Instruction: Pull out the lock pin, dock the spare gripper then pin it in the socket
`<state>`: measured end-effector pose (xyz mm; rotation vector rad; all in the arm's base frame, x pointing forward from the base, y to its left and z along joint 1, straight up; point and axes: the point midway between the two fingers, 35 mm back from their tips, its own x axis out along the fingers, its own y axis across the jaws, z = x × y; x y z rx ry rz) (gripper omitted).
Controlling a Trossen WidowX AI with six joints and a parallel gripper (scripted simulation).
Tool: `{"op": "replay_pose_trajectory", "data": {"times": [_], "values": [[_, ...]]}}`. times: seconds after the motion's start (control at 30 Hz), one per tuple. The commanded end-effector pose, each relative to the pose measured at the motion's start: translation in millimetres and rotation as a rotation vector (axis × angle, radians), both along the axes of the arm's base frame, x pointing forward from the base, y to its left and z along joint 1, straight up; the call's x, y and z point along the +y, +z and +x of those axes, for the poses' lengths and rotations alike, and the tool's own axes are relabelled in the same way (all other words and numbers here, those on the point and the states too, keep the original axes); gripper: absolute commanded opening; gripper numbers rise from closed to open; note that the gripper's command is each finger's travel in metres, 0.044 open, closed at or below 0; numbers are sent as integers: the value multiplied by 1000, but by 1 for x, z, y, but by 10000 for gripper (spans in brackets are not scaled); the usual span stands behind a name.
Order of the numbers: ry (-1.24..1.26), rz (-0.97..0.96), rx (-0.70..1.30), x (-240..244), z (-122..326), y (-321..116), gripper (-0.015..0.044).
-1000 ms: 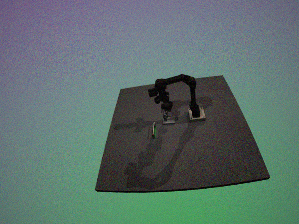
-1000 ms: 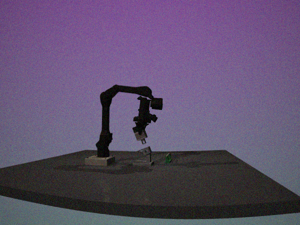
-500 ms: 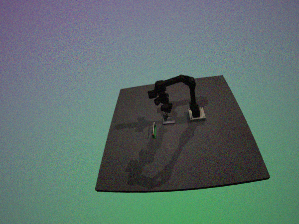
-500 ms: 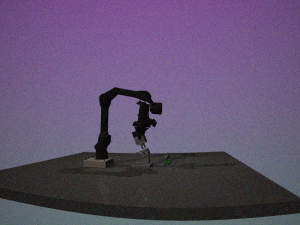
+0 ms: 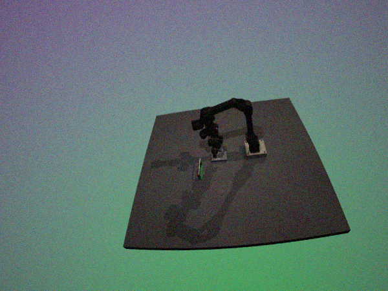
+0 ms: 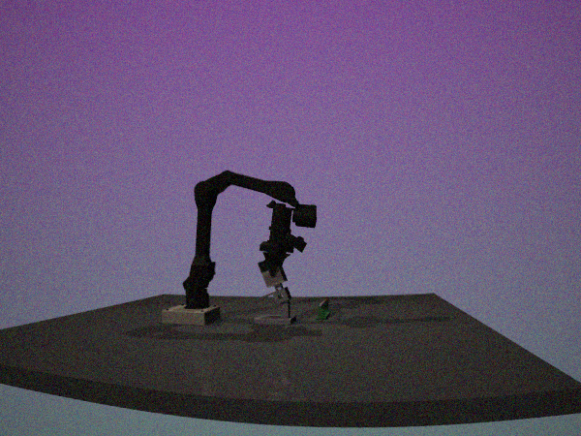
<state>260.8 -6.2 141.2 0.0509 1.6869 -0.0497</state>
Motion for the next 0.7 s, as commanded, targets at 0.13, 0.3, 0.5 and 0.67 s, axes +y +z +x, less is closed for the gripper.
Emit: {"op": "replay_pose_trajectory", "data": {"times": [0.13, 0.3, 0.5, 0.67], "values": [[-1, 6, 3, 1, 4, -10, 0], [-1, 6, 2, 0, 7, -16, 0], [-1, 6, 2, 0, 7, -18, 0], [-1, 1, 2, 0, 6, -16, 0]]}}
